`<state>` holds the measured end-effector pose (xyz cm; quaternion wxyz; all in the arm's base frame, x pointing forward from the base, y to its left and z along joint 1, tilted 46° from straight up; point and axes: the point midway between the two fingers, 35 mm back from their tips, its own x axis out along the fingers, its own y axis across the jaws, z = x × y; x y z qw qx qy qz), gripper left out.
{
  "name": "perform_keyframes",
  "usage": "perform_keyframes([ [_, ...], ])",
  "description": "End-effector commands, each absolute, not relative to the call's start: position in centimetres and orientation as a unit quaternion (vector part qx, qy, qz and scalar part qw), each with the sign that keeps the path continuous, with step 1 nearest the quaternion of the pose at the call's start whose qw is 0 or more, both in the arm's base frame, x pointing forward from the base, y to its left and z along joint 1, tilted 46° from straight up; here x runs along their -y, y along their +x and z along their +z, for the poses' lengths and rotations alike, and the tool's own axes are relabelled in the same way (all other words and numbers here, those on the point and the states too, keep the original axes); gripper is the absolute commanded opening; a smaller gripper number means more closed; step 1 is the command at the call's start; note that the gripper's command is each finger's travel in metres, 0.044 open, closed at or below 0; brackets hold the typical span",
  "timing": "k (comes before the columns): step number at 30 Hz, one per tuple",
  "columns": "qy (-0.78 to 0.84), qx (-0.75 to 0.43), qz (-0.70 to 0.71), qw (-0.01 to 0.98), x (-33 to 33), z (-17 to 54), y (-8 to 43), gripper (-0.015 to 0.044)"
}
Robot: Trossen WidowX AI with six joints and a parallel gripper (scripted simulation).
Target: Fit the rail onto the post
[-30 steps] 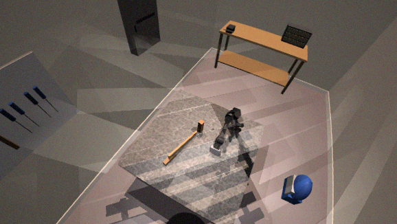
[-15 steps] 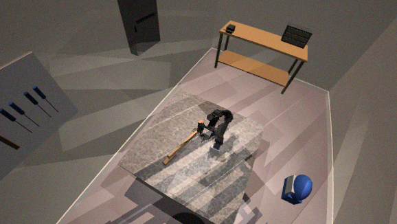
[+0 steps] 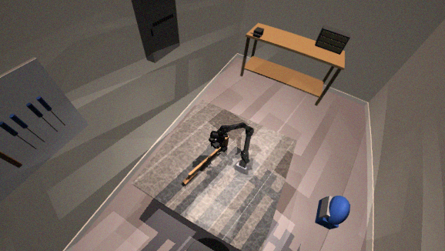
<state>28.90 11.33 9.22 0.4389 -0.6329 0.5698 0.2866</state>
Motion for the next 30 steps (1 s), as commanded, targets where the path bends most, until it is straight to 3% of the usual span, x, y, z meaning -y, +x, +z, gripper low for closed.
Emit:
perform_keyframes([
  [1,-0.629,-0.632,0.227,0.391,-5.4,7.1,30.1,0.044],
  [5,-0.62,-0.679,0.179,0.35,-0.8,5.3,30.5,0.044],
  [30,-0.619,-0.681,0.177,0.349,1.8,3.1,30.9,0.044],
])
